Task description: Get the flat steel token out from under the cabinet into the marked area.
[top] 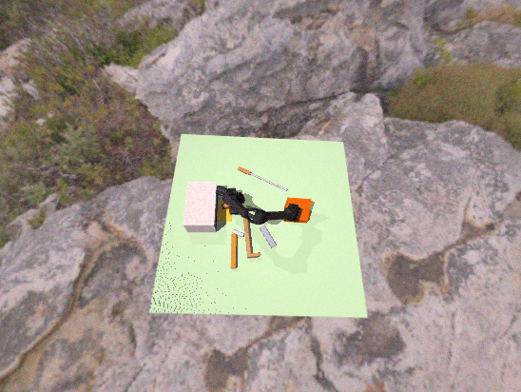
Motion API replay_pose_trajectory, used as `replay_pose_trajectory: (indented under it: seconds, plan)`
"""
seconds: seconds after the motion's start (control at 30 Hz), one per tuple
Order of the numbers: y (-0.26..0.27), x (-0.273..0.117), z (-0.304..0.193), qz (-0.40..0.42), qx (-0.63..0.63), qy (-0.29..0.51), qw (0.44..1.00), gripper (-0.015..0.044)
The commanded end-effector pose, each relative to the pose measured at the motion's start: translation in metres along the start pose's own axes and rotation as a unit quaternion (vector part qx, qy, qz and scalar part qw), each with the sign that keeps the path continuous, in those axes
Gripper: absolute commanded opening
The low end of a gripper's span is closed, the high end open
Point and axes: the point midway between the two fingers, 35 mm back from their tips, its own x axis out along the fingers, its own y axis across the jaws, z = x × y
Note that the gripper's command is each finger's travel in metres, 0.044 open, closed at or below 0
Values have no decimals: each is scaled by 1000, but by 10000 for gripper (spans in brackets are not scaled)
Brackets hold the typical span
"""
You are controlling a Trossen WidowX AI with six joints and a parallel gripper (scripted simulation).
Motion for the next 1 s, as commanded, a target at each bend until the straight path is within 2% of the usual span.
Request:
replay_pose_trajectory:
  seconds: [0.0, 0.97]
  plan:
    - [-3, 1, 0, -5, -2, 2, 1000, 0]
    - [-1, 1, 28, -4, -1, 1, 1000, 0]
